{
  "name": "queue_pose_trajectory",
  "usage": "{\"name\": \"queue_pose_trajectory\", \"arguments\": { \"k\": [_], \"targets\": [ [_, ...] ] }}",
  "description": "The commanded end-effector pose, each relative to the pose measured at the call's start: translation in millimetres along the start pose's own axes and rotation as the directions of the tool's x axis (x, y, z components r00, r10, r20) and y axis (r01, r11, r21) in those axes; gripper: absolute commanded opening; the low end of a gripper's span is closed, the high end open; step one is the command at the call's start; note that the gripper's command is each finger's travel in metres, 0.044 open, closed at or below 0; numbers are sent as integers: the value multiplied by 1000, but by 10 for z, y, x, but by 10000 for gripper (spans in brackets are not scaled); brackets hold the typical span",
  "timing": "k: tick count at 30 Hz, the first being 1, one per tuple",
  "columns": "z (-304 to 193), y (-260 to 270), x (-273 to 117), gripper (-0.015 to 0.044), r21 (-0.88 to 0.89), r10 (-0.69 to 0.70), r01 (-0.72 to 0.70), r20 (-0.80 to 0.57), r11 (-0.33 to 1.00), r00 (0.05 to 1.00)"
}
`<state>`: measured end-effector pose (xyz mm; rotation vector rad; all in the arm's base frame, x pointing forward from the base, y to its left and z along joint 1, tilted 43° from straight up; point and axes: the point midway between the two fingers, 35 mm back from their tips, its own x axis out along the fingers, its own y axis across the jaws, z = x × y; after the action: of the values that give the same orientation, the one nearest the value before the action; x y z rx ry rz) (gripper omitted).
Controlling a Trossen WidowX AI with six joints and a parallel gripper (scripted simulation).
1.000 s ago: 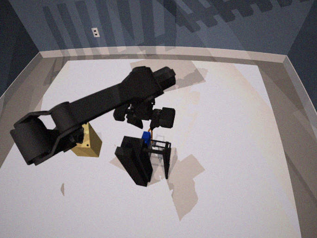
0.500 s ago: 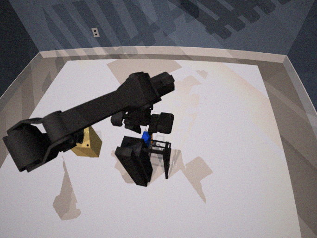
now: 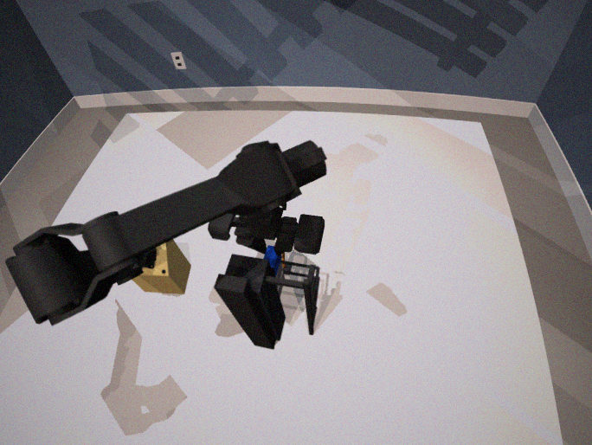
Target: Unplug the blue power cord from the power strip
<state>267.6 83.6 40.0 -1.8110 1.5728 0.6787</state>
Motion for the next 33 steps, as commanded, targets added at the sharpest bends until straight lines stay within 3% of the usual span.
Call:
{"name": "queue_pose_trajectory", "arguments": {
  "k": [1,8,33],
  "targets": [
    [-1,2,-4,61,0,2,-2,0,1000,1000],
    [2,1,-4,0,-1,2,-2,0,1000,1000],
    [370,-24,-28,0,-3,1,-1,3,1000,1000]
  ]
}}
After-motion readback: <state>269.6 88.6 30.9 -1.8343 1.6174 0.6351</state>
